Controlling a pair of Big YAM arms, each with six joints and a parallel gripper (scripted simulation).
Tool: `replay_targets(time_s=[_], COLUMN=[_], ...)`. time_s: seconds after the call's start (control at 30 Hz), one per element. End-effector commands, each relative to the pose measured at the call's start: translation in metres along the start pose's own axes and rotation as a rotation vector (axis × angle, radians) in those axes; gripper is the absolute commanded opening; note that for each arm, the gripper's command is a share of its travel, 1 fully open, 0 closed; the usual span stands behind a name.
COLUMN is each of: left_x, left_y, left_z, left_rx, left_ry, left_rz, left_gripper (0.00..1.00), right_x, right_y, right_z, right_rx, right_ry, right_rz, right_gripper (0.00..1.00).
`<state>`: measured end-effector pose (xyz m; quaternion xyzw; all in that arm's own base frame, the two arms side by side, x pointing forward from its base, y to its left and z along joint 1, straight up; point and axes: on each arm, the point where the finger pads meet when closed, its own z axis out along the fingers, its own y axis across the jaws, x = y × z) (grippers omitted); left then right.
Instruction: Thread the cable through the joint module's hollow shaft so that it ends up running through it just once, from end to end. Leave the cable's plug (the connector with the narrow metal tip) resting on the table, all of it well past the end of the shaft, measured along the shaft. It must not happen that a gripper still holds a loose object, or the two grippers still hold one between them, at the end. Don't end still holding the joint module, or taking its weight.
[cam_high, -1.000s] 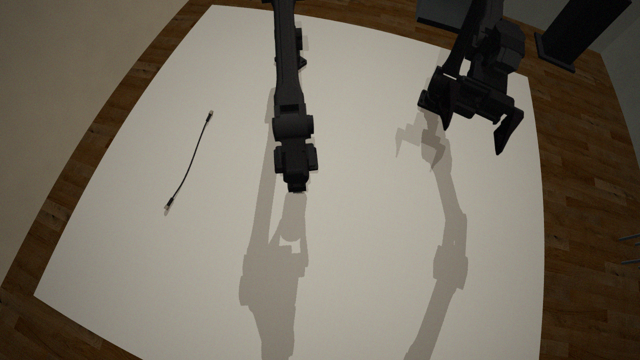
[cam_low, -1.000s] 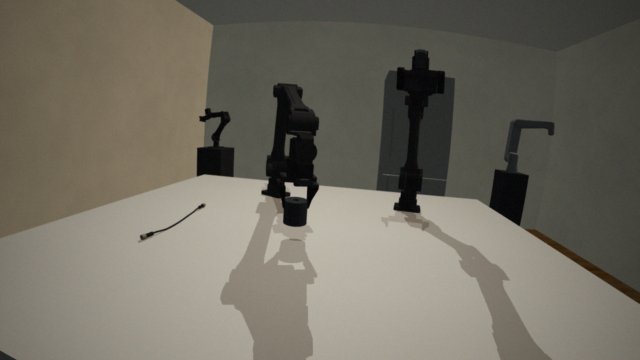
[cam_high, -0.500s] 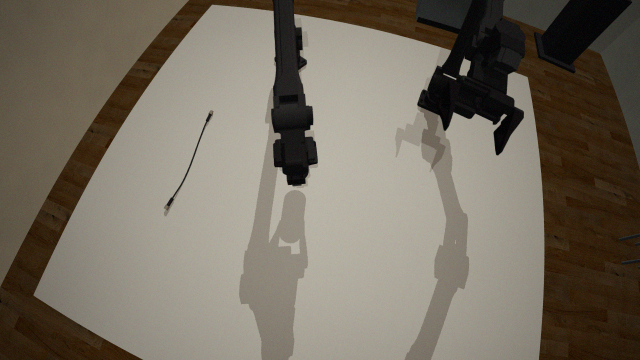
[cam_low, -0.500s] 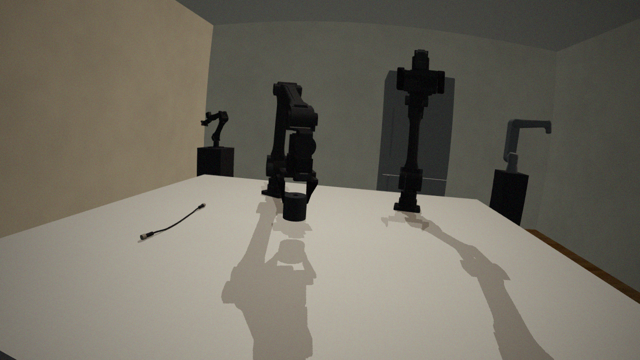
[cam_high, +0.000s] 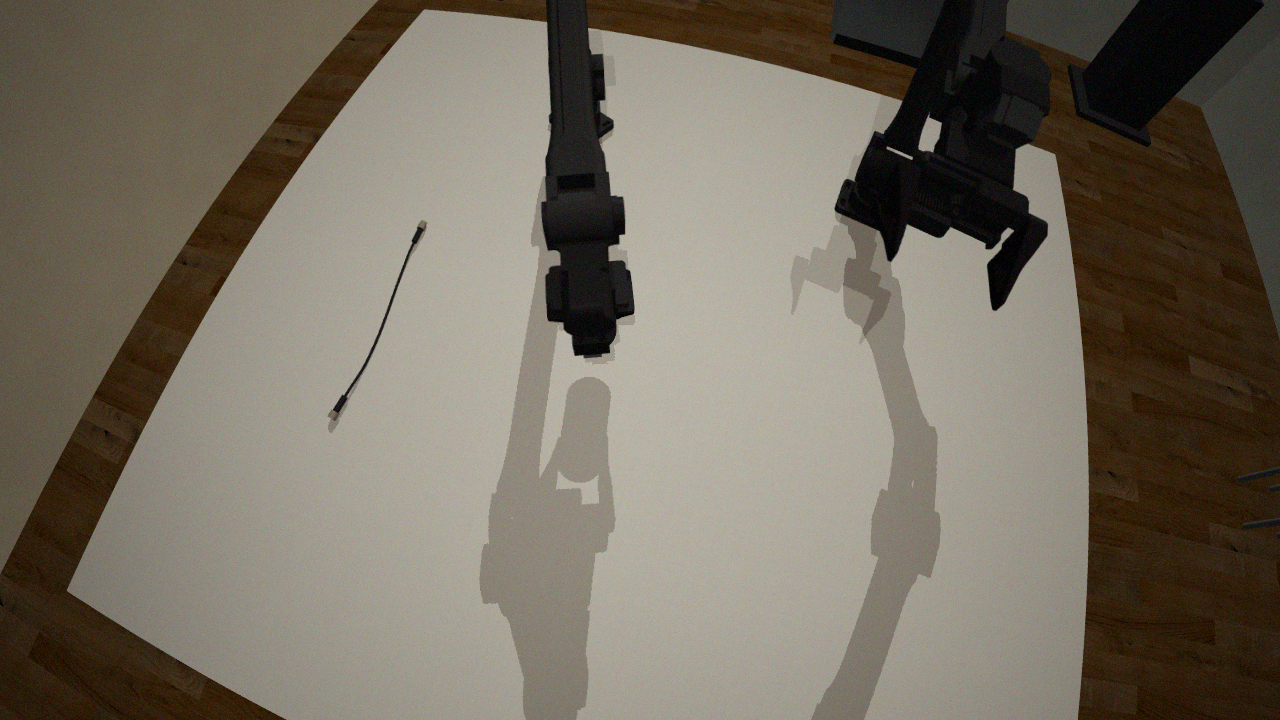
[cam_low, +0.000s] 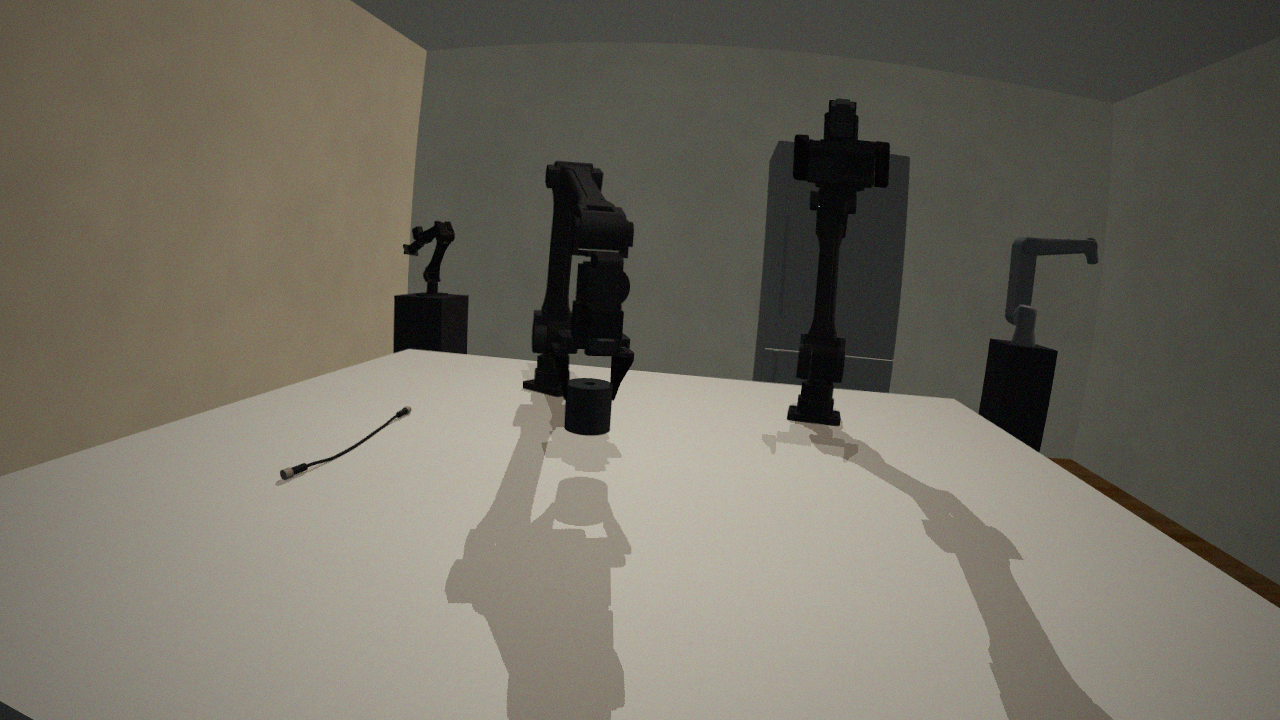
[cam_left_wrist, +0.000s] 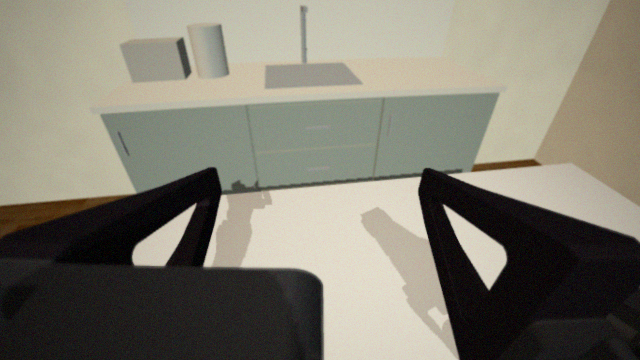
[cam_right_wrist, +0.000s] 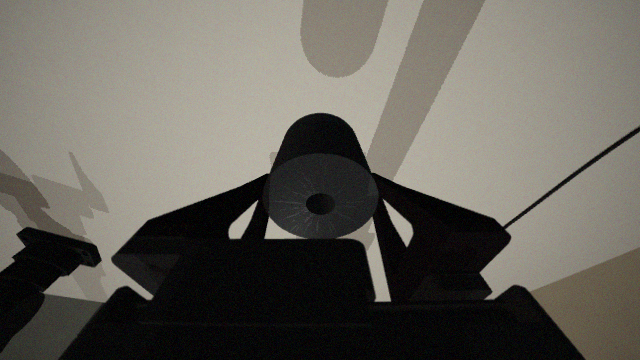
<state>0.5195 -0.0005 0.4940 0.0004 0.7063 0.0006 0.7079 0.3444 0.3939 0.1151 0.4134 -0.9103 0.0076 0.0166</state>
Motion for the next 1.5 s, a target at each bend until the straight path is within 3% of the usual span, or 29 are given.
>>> replay_targets(time_s=[0.0,0.03,0.2,0.27,0.53,0.6,0.73,0.83,1.0,1.47], left_x=[-0.013,-0.013,-0.013,-0.013,-0.013,-0.013,-0.013,-0.013,-0.013,-0.013], left_y=[0.005,0.005,0.005,0.005,0.005,0.005,0.005,0.005,0.005,0.005], left_z=[0.002,0.002,0.002,0.002,0.002,0.002,0.002,0.002,0.002,0.002], left_rx=[-0.010,-0.010,-0.010,-0.010,-0.010,-0.010,-0.010,-0.010,-0.010,-0.010], left_ry=[-0.019,-0.019,-0.019,-0.019,-0.019,-0.019,-0.019,-0.019,-0.019,-0.019], left_rz=[-0.008,-0.008,-0.008,-0.008,-0.008,-0.008,-0.008,-0.008,-0.008,-0.008], left_gripper=[1.00,1.00,1.00,1.00,1.00,1.00,1.00,1.00,1.00,1.00], right_x=[-0.008,-0.001,-0.003,0.007,0.005,0.023,0.009,0.029,0.008,0.013], right_y=[0.002,0.004,0.004,0.004,0.004,0.004,0.004,0.004,0.004,0.004], right_z=[-0.058,-0.051,-0.064,-0.056,-0.071,-0.052,-0.076,-0.058,-0.084,-0.084], right_rx=[0.004,0.003,0.003,0.003,0.003,0.003,0.003,0.003,0.002,0.003], right_ry=[-0.118,-0.096,-0.123,-0.100,-0.132,-0.082,-0.145,-0.091,-0.172,-0.152], right_rz=[0.001,0.003,0.003,0.003,0.004,0.005,0.005,0.005,0.005,0.005], right_gripper=[0.70,0.70,0.70,0.70,0.70,0.70,0.70,0.70,0.70,0.70])
